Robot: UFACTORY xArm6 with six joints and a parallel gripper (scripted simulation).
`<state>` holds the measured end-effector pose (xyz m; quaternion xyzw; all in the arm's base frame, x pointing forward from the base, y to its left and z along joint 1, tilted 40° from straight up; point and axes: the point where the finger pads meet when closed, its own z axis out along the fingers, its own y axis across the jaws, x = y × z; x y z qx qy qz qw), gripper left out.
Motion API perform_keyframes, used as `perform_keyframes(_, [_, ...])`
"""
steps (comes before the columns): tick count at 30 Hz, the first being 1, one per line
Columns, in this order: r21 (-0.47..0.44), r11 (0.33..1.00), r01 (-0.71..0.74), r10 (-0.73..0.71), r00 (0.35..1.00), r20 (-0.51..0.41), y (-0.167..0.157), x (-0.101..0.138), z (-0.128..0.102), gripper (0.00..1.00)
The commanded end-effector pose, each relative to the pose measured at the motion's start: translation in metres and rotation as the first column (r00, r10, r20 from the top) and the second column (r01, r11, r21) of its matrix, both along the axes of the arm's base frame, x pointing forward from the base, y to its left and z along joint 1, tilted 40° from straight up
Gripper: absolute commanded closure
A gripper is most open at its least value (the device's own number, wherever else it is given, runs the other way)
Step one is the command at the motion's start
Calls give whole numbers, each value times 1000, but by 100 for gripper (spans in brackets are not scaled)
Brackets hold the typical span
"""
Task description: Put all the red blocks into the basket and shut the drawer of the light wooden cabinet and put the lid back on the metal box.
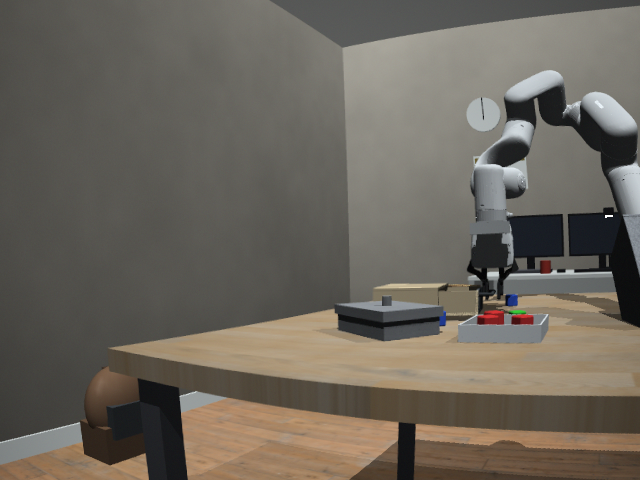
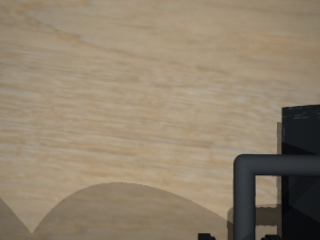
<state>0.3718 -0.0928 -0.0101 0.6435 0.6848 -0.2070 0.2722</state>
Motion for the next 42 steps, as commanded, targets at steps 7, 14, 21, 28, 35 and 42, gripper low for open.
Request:
perform_keyframes(7, [1, 1000, -1, 1, 1000, 2, 0, 1, 0, 76])
perform_keyframes(14, [1, 1000, -1, 1, 1000, 2, 0, 1, 0, 100])
perform_keyframes(21, [1, 1000, -1, 1, 1000, 2, 0, 1, 0, 100])
perform_keyframes(28, [1, 1000, -1, 1, 1000, 2, 0, 1, 0, 100])
perform_keyframes(35, [1, 1000, -1, 1, 1000, 2, 0, 1, 0, 100])
perform_keyframes(42, [1, 1000, -1, 1, 1000, 2, 0, 1, 0, 100])
